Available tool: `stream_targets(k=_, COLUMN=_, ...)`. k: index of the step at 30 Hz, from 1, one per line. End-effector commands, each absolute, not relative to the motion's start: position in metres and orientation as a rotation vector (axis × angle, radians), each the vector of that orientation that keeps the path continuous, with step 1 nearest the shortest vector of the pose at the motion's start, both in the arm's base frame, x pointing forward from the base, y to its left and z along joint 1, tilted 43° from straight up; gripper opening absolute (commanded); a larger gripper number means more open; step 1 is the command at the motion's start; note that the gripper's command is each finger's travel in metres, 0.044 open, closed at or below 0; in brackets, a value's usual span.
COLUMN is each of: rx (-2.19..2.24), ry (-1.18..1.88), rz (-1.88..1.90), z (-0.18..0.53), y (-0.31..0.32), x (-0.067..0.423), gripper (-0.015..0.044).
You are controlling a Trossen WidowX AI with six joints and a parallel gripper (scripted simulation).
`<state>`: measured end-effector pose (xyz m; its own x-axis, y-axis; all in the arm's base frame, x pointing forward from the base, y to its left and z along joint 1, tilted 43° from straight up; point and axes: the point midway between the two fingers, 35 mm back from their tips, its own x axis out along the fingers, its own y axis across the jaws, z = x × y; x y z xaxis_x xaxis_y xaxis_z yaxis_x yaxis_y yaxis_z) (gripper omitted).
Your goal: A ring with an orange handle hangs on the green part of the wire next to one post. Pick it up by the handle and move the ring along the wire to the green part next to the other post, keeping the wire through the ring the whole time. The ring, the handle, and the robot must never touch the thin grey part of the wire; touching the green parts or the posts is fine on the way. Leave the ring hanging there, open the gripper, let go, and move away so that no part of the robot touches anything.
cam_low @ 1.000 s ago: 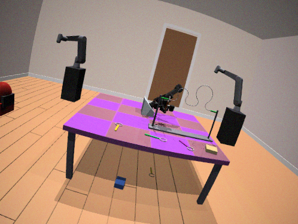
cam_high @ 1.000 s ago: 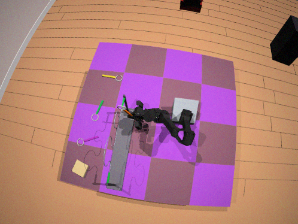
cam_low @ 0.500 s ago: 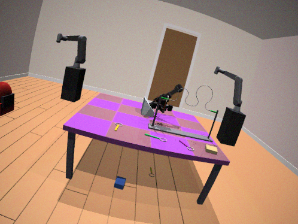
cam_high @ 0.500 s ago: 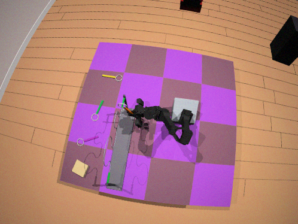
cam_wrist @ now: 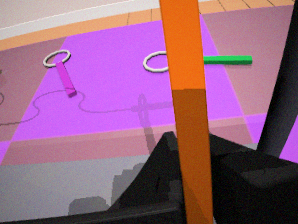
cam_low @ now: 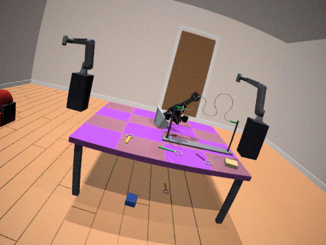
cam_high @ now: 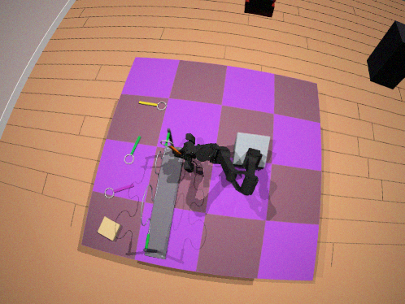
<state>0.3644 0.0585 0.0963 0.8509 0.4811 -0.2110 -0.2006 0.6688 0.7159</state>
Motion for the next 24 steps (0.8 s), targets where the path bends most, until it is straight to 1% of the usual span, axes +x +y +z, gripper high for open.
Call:
stream_targets(k=1, rx=0.748, ry=0.409, rz=0.391, z=0.0893, y=0.0629, x=0.3629, gripper=-0.0150)
stream_targets(k=23, rx=0.748, ry=0.408, rz=0.391, z=0.0876, y=0.0645, x=0.3625, gripper=-0.0150)
stream_targets(k=24, rx=0.741, ry=0.407, rz=0.395, z=0.0881, y=0.0648, x=0.3626, gripper=-0.0124)
